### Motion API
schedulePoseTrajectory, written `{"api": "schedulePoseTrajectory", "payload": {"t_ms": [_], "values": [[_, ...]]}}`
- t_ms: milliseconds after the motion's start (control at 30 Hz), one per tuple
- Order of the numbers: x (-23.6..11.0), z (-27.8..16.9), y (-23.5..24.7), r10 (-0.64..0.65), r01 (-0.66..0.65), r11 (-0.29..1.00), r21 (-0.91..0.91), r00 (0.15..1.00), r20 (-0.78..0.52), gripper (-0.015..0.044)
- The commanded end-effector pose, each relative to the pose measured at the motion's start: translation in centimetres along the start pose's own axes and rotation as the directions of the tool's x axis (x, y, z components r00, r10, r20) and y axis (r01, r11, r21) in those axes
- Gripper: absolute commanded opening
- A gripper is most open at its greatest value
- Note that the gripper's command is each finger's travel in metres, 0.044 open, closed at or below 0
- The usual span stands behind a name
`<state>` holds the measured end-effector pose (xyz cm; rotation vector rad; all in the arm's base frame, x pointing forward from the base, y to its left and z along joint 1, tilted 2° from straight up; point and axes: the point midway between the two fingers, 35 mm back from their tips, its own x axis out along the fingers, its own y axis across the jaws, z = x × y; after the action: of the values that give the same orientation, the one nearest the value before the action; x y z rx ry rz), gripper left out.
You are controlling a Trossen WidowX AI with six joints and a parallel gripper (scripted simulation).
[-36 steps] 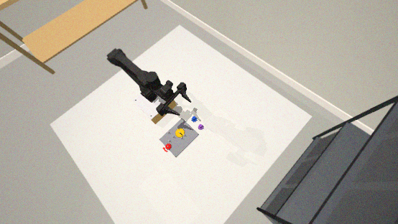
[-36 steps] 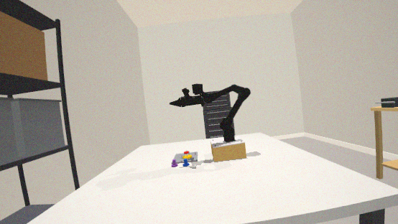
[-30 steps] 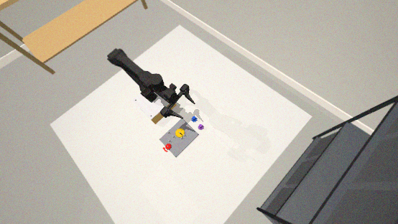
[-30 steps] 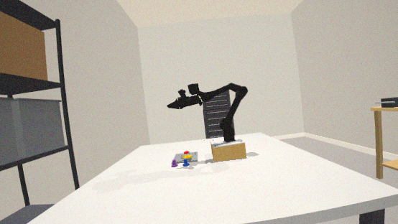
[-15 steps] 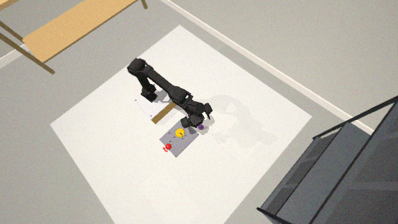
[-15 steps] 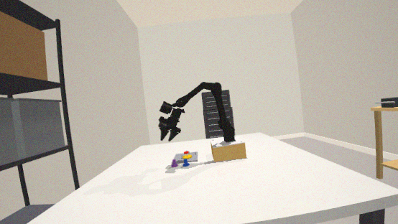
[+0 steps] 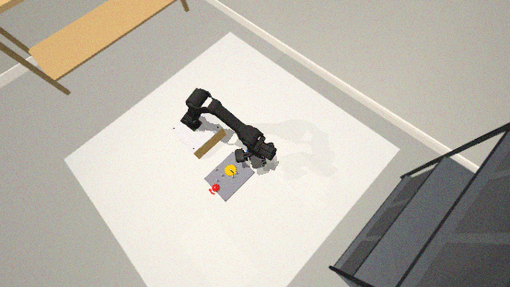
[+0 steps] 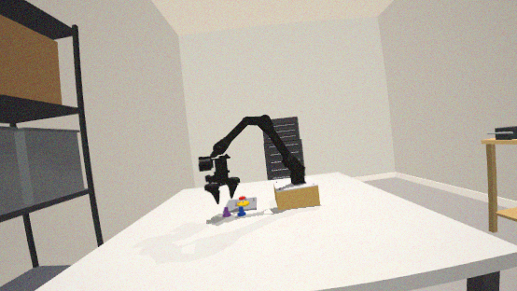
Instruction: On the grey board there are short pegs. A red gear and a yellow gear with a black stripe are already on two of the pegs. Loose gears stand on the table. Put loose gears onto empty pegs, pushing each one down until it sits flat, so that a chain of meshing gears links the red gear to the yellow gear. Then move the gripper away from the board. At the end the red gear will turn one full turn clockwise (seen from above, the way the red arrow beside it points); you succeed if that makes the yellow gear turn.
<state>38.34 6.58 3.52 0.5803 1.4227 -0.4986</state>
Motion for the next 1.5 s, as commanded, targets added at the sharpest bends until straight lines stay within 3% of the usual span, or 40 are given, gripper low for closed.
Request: {"api": "schedulePoseTrajectory", "payload": {"t_ms": [0, 1200, 1467], "values": [[1.5, 0.2, -0.1, -0.012, 0.012, 1.000, 0.009, 1.000, -0.005, 0.0440], [4.4, 0.2, -0.2, -0.013, 0.013, 1.000, 0.009, 1.000, -0.005, 0.0440], [4.4, 0.2, -0.2, -0.013, 0.013, 1.000, 0.009, 1.000, -0.005, 0.0230]]}}
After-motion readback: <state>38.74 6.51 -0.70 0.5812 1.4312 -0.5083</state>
